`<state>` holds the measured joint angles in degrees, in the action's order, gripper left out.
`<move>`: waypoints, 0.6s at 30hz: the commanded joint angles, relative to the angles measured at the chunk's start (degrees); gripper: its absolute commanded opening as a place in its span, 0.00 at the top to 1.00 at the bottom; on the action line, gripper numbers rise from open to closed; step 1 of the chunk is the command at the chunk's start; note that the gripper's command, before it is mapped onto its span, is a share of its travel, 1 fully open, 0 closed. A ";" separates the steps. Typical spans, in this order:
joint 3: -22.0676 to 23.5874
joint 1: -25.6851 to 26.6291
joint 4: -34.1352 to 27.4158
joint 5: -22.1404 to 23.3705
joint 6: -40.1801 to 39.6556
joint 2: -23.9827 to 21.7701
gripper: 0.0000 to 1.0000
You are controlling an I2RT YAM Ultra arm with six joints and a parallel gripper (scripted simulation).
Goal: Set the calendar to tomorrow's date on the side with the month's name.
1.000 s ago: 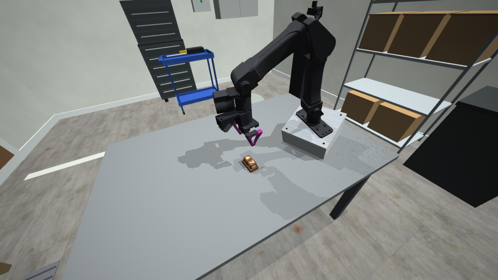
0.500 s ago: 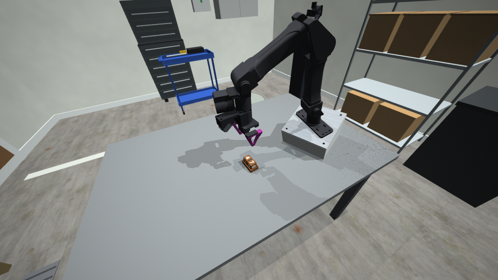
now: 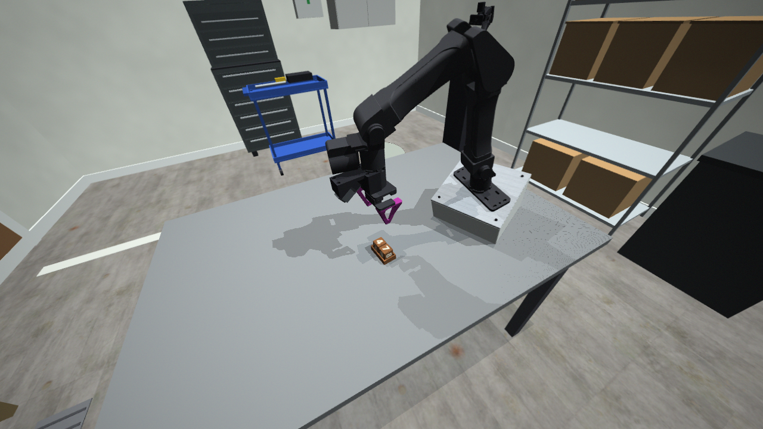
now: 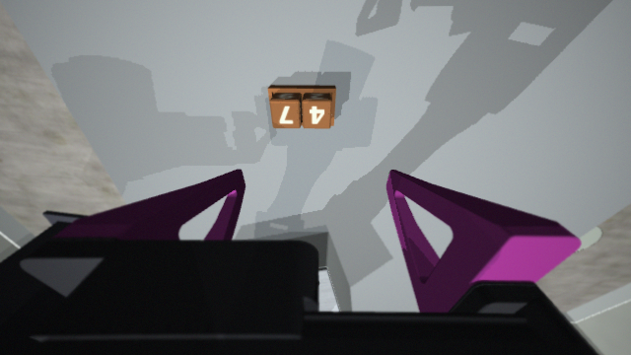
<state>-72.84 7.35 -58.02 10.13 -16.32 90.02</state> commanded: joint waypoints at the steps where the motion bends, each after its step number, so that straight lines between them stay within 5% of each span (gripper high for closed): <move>1: -0.46 0.19 0.02 0.09 0.03 -0.89 0.00; 18: -0.34 0.15 0.22 0.08 -1.38 -0.82 0.00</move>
<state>-72.84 7.35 -58.00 10.13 -16.69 90.02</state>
